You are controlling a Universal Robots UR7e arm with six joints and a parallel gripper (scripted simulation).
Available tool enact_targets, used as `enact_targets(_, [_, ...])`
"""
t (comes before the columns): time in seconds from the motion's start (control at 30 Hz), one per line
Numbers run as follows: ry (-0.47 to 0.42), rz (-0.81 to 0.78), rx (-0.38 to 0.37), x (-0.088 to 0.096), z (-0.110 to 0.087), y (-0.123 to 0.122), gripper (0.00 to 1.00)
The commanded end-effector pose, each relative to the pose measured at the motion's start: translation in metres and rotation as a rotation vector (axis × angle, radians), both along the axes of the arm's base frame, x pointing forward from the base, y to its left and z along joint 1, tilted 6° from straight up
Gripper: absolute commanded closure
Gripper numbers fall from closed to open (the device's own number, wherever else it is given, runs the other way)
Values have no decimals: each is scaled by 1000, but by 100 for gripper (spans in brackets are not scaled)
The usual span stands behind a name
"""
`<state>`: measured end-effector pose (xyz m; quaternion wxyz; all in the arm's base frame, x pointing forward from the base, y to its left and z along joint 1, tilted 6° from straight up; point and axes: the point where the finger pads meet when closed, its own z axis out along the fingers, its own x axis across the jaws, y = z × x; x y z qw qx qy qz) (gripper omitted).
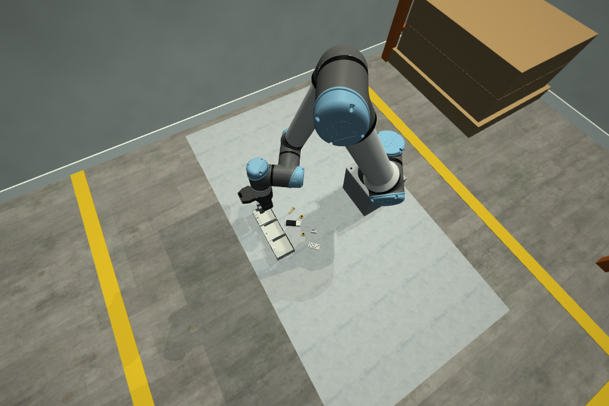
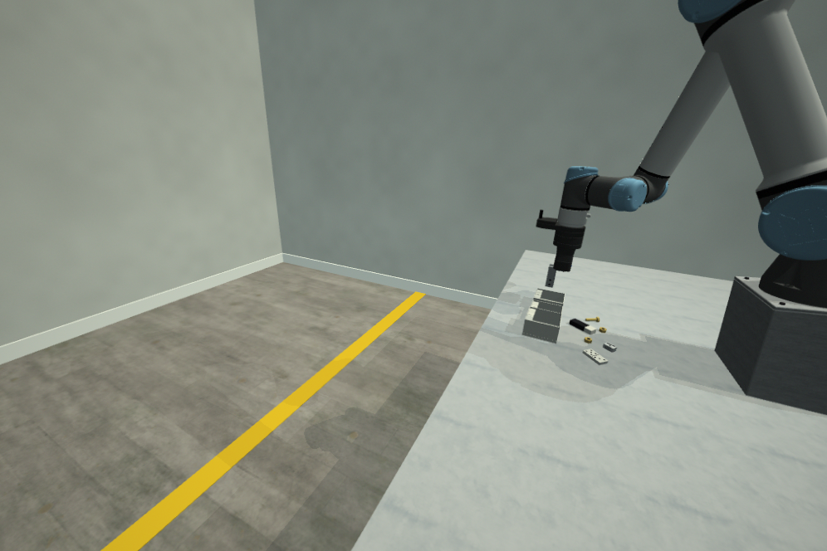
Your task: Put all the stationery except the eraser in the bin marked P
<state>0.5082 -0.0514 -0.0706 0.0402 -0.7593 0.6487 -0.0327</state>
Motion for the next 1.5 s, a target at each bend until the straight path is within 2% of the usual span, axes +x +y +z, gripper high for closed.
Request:
enact_targets(0.0, [-1,6,1,2,-13,0,69])
enact_targets(0.53, [-1,6,1,5,-50,1,69])
enact_targets(1.47, [-1,6,1,5,-51,1,69])
